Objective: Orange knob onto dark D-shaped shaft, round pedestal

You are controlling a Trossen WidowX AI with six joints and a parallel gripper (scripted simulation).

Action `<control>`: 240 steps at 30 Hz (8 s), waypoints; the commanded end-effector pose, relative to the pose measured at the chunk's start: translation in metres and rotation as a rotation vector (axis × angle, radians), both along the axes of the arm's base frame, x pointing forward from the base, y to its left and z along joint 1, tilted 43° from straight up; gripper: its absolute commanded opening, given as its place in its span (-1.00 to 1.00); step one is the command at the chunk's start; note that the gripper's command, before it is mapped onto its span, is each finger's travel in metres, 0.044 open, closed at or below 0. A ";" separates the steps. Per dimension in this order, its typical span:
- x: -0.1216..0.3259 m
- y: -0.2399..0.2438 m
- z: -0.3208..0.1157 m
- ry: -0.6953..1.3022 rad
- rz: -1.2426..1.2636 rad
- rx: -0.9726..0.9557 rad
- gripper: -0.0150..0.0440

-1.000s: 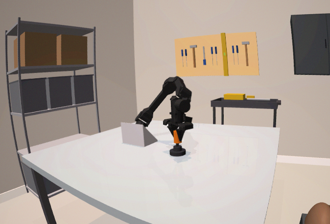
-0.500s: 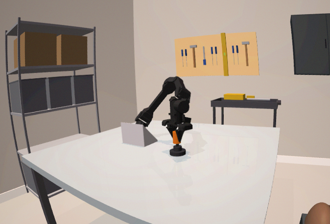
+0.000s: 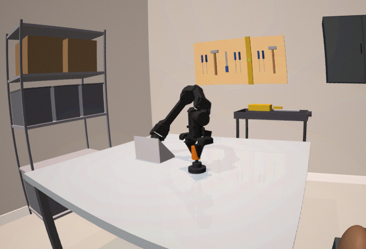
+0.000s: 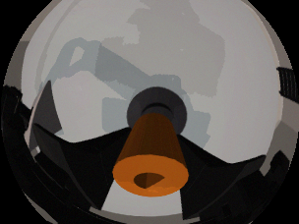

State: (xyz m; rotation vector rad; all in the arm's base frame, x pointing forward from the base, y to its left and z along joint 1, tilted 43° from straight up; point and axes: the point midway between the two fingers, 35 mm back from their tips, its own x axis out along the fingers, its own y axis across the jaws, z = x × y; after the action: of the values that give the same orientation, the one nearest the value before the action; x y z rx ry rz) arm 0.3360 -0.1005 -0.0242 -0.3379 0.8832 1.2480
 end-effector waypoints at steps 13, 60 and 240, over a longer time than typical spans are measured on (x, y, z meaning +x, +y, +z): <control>0.002 -0.004 0.003 -0.009 0.012 -0.003 -0.49; 0.006 -0.002 0.003 -0.286 0.313 -0.024 -0.49; 0.004 0.011 -0.011 -0.330 0.358 -0.032 -0.49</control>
State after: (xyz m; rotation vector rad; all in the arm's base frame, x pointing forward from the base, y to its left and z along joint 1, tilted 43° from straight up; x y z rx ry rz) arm 0.3403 -0.0896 -0.0358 -0.7294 0.5733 1.4533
